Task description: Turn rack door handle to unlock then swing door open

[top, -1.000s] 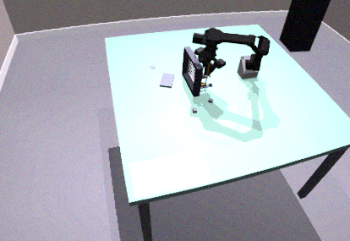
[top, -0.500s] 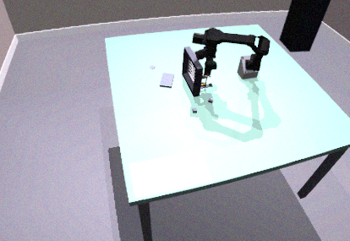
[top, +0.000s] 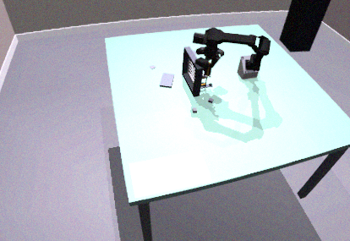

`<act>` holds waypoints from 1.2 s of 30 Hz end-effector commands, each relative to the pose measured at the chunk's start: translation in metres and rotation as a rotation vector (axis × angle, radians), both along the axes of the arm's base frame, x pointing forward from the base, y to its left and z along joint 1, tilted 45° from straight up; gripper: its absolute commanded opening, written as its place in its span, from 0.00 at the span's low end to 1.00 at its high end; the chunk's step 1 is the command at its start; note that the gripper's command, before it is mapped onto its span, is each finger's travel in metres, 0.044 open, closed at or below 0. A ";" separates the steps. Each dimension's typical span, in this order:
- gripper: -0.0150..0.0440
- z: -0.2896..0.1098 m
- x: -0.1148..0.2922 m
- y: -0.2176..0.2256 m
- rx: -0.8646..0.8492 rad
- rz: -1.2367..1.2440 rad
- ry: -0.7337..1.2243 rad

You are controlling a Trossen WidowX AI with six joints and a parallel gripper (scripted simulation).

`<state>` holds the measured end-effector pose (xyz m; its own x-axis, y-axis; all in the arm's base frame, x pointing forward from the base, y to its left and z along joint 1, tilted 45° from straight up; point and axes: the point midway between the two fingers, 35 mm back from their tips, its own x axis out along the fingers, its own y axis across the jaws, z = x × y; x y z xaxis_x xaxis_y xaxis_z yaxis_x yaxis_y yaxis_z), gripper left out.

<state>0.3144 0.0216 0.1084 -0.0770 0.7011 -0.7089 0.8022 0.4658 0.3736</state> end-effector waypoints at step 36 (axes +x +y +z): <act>0.56 -0.003 0.001 -0.001 -0.057 -0.488 0.479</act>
